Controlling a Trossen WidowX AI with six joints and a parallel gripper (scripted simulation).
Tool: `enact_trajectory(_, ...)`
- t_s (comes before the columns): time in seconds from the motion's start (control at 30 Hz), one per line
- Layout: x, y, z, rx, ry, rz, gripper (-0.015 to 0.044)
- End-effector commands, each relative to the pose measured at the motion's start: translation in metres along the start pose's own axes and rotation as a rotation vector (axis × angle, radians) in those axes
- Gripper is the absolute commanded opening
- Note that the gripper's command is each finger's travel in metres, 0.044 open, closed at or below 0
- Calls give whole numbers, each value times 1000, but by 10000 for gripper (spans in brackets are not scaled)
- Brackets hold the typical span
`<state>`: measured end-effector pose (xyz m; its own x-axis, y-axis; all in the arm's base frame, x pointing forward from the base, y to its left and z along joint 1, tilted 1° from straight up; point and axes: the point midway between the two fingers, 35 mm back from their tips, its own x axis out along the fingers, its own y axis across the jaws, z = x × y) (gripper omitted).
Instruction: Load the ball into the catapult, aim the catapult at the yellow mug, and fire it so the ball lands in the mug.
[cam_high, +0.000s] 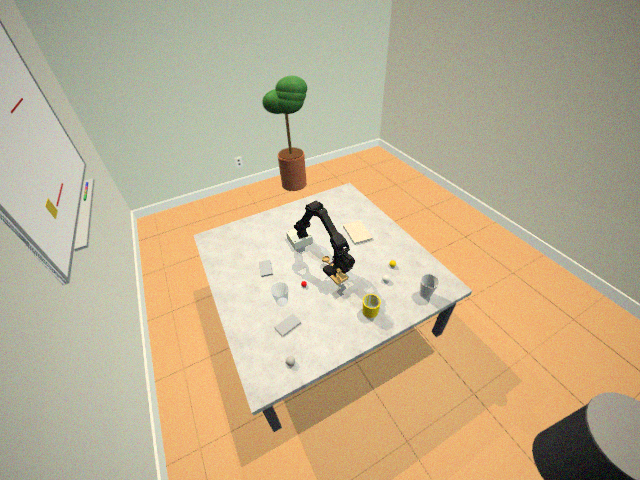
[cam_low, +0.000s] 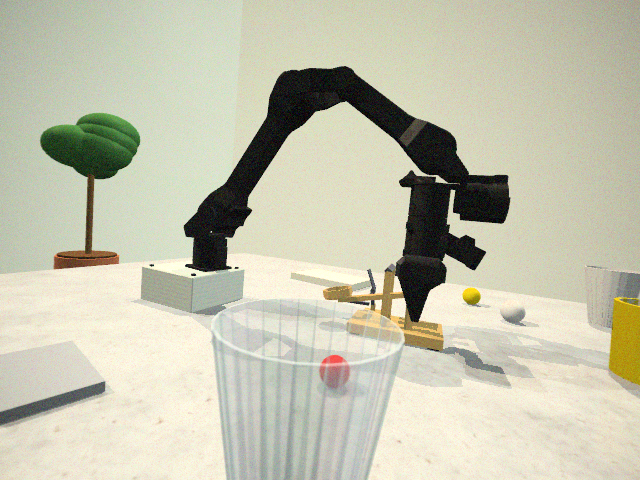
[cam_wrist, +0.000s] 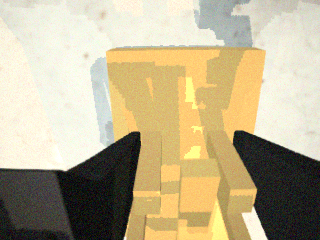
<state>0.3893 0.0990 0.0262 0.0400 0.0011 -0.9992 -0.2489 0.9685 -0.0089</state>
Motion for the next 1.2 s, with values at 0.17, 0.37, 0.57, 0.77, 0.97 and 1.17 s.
enact_trajectory(0.17, -12, 0, 2, 0, -1, 1, 420)
enact_trajectory(0.37, -98, 0, -1, 0, 0, 0, 440)
enact_trajectory(0.57, -88, 0, 2, -2, -10, 0, 440)
enact_trajectory(0.77, -93, 0, -3, 3, -13, -1, 440)
enact_trajectory(0.97, -49, 0, -2, 3, -13, -1, 440)
enact_trajectory(1.17, -47, 0, -2, 3, -13, -1, 440)
